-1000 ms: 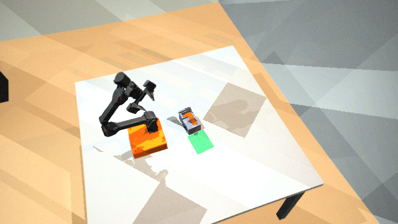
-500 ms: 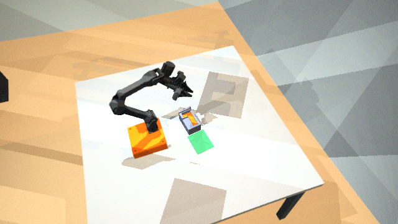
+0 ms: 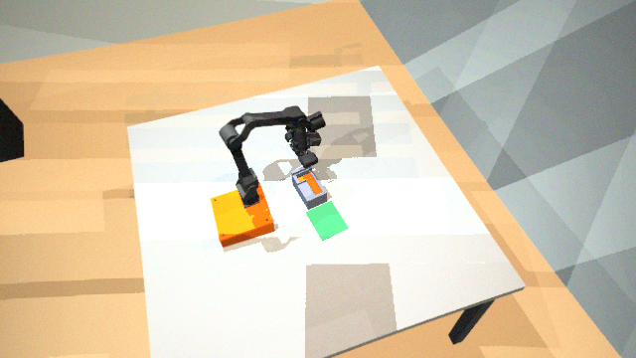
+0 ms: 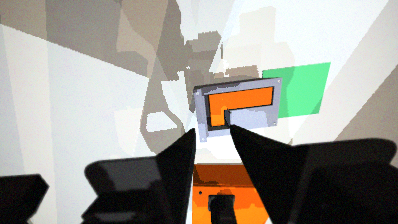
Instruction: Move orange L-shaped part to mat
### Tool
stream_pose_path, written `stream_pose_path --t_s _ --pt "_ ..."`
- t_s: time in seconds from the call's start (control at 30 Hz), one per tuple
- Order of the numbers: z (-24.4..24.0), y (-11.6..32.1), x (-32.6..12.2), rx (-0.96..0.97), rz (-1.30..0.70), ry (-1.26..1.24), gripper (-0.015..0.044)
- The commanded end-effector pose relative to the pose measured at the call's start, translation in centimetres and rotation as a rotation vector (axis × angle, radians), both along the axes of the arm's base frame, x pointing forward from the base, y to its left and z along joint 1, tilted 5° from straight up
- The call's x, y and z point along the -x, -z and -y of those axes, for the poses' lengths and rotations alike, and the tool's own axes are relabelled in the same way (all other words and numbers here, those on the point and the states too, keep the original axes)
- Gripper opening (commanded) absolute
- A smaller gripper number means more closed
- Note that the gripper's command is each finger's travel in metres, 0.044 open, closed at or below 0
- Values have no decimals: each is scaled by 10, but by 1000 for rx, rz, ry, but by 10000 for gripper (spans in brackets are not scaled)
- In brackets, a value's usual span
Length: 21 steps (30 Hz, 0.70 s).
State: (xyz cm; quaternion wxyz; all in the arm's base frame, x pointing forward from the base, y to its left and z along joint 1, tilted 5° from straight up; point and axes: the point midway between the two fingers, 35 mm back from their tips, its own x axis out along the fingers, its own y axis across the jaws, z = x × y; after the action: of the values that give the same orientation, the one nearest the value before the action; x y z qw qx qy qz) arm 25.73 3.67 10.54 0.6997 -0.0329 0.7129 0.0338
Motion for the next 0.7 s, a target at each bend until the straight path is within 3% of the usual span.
stream_pose_path --t_s 0.0,0.13,0.37,0.67 --pt "-6 0 2 -37 -31 -10 180" --pt "-6 8 1 -37 -31 -10 180" --pt "-9 73 5 -37 -31 -10 180" --pt "-9 79 6 -37 -31 -10 180"
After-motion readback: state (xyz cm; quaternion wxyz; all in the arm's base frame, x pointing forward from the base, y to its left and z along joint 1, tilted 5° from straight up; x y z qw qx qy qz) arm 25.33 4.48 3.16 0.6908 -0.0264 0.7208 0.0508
